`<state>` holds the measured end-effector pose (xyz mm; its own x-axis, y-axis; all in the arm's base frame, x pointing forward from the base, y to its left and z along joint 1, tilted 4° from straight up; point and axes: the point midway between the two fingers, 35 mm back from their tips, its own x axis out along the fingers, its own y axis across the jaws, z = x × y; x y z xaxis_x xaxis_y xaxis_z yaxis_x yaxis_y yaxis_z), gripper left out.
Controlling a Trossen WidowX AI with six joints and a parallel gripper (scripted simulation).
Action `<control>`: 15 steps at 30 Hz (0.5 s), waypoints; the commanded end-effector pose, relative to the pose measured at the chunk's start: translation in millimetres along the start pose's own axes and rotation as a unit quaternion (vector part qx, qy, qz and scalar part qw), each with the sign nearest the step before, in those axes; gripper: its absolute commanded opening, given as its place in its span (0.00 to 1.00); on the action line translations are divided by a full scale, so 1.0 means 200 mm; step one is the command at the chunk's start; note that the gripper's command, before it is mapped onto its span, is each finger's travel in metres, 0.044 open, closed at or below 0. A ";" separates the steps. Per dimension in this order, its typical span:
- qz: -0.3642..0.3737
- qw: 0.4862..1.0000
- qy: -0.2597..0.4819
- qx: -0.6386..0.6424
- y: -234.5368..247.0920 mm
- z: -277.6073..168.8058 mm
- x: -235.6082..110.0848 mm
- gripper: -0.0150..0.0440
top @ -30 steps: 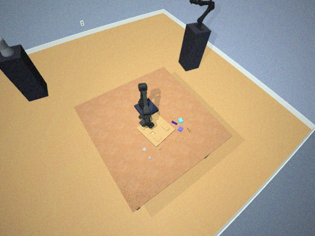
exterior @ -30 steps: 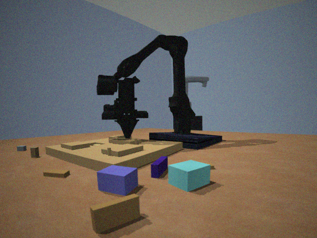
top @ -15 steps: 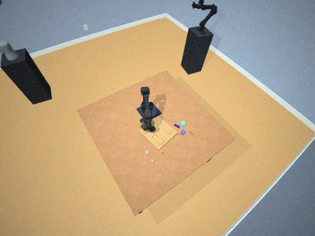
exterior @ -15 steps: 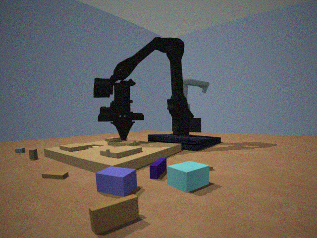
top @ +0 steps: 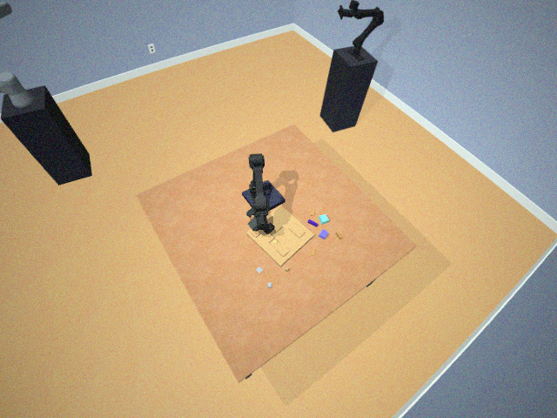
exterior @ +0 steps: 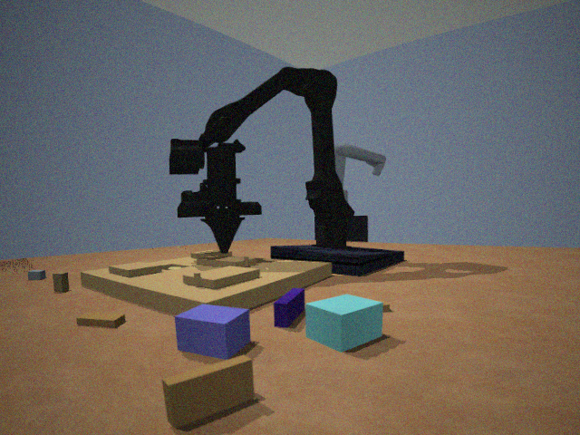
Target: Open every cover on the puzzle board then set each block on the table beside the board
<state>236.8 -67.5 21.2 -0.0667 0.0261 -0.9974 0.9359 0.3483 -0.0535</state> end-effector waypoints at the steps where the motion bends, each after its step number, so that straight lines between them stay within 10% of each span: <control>1: 0.004 1.000 -0.007 -0.002 0.01 0.02 -0.04 0.25; 15: 0.004 1.000 -0.007 -0.002 0.01 0.03 -0.13 0.25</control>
<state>240.2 -70.8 40.8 -0.0632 0.0242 -0.9977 0.9362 0.3478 -0.0509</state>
